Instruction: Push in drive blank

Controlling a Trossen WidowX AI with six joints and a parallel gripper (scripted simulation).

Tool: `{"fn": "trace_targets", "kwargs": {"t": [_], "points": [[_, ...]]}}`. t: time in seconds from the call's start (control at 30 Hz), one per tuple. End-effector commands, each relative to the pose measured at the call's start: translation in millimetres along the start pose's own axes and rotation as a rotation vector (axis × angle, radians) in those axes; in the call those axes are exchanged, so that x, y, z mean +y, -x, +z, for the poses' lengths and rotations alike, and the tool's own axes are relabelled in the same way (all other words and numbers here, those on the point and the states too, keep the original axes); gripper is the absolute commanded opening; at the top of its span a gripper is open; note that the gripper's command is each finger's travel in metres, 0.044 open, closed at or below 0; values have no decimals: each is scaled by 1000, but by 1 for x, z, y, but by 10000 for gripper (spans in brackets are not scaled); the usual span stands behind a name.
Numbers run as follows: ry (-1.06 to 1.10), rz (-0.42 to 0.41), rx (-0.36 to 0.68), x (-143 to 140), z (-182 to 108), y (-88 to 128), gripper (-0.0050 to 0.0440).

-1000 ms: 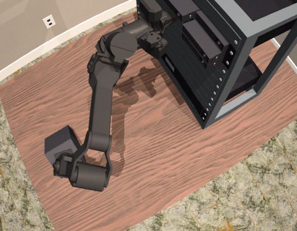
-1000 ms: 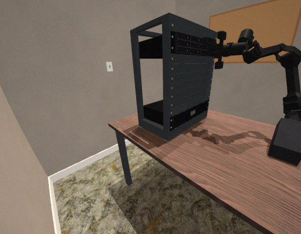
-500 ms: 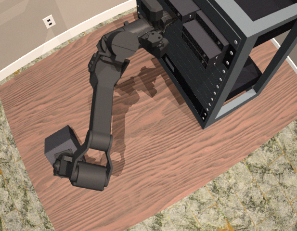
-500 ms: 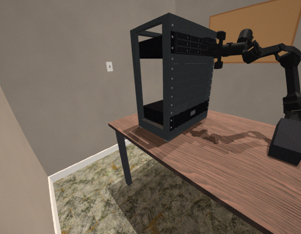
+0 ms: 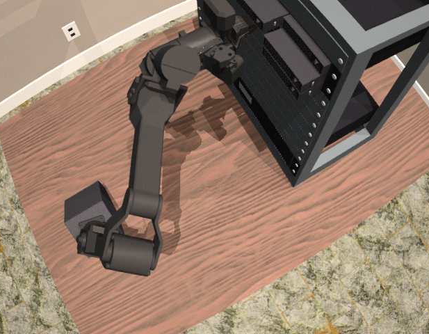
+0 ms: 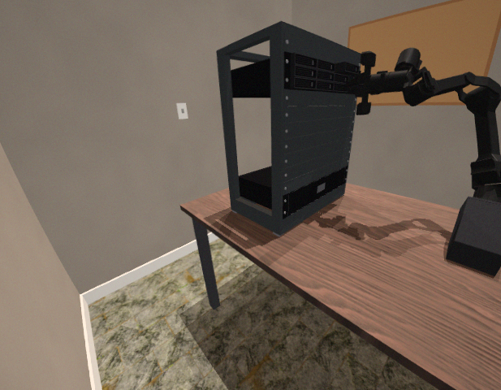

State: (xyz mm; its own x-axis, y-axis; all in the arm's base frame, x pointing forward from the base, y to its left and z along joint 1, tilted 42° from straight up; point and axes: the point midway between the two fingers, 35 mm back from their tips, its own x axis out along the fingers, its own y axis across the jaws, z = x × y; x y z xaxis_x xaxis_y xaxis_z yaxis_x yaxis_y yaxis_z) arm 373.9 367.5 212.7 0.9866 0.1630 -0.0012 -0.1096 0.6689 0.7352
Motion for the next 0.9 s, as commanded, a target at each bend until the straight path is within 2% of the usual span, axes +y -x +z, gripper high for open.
{"fn": "trace_targets", "kwargs": {"t": [0.0,0.33,0.6,0.67,0.77,0.87], "points": [[-20,22,-2,9,3,-7,-50],[-20,22,-2,9,3,-1,-50],[-20,22,-2,8,3,48,-50],[-20,22,-2,8,3,48,-50],[-20,22,-2,8,3,65,-50],[-20,22,-2,8,3,73,-50]]}}
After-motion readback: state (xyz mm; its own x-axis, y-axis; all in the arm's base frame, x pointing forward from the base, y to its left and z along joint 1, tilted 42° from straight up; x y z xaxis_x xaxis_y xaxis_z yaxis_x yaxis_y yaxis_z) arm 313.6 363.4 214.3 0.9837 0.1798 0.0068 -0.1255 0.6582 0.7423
